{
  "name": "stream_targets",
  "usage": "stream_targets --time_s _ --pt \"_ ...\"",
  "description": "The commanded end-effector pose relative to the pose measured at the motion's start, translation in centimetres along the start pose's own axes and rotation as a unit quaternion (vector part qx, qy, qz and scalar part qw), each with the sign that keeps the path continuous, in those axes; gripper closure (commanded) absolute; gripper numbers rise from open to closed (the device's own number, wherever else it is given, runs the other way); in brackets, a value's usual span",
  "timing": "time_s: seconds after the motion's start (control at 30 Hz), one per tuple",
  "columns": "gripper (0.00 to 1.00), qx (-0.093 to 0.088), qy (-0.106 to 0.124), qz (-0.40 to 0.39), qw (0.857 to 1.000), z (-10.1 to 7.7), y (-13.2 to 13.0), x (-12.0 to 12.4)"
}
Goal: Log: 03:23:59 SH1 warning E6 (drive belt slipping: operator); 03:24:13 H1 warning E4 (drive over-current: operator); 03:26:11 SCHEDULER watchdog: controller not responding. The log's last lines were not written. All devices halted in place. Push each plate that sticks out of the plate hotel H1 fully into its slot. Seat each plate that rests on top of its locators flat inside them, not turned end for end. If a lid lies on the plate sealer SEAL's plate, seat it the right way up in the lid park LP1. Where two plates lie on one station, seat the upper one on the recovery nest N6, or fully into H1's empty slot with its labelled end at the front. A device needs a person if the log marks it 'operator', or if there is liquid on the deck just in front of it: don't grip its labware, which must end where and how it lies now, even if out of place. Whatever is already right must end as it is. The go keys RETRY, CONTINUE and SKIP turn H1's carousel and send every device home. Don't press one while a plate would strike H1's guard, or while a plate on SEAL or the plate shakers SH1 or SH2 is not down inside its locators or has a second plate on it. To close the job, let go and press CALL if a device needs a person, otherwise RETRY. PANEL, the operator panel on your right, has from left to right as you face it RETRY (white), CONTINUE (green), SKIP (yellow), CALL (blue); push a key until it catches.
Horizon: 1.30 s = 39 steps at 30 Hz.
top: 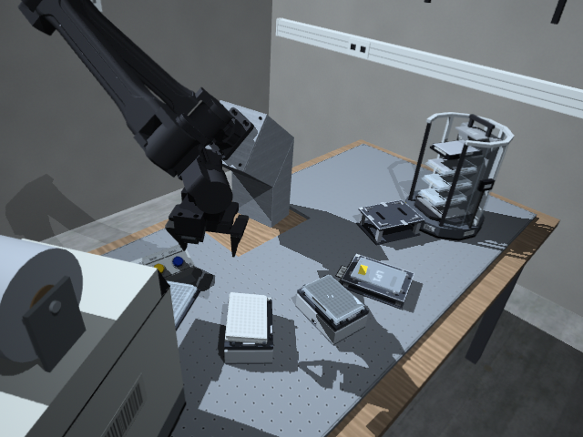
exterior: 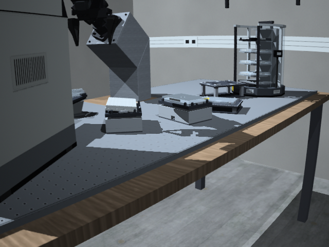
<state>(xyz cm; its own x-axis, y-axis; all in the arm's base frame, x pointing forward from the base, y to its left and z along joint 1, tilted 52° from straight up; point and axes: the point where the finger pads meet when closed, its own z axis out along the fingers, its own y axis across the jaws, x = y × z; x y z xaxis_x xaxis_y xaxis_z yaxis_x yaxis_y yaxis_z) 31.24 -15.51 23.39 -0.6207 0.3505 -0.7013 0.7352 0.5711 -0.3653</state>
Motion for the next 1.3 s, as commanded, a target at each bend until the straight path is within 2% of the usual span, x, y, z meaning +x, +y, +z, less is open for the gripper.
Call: stream_targets --time_s 0.0,0.47,0.57,0.67,1.07,1.13,1.27 --pt "0.0 -0.006 -0.014 0.003 1.0 -1.1 -1.1 -2.2" --pt "0.0 -0.004 -0.016 0.002 1.0 -1.3 -5.4 -4.5" --pt "0.0 -0.004 -0.017 -0.009 1.0 -1.3 -5.5 -4.6" --pt "0.0 -0.007 -0.006 -0.063 0.998 -0.7 -4.5 -3.2" --pt "0.0 -0.005 -0.007 -0.201 0.98 -0.7 -4.5 -3.2" --pt "0.0 -0.005 -0.007 -0.201 0.98 -0.7 -4.5 -3.2" --pt "0.0 -0.005 -0.007 -0.246 0.969 -0.6 -4.5 -3.2"
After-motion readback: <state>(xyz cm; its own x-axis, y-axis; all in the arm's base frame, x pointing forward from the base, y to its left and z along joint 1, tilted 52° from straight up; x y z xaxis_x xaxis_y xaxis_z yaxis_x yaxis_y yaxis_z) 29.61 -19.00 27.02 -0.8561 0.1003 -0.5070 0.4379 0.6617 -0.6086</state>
